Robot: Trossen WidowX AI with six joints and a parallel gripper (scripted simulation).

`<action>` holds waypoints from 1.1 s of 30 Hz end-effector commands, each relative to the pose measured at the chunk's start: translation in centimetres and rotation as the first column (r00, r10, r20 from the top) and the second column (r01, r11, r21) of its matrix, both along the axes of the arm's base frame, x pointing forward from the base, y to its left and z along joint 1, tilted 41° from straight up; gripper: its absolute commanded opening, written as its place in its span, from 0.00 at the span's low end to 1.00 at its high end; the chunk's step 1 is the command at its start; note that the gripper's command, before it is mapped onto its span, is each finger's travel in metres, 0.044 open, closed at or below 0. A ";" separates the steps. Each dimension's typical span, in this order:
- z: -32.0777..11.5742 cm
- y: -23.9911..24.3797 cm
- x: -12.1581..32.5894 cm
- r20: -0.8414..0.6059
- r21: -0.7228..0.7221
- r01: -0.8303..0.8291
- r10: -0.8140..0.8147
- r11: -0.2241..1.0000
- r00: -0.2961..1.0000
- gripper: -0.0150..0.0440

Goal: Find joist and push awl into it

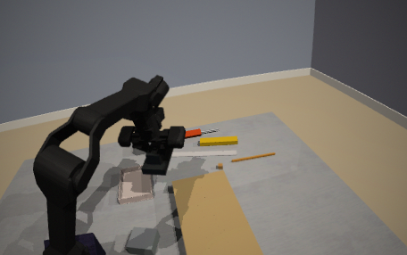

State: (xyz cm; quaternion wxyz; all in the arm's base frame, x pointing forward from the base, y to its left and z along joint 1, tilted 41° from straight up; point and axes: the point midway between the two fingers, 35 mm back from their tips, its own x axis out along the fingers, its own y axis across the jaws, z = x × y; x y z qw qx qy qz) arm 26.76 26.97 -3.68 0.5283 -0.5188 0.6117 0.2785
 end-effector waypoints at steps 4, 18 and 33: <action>-3.9 2.7 -5.1 -0.104 -0.016 -0.139 0.137 0.990 0.985 0.25; -8.0 3.8 -10.6 -0.209 -0.039 -0.272 0.258 0.961 0.943 0.25; -10.2 2.3 -10.5 -0.208 -0.039 -0.272 0.258 0.961 0.943 0.25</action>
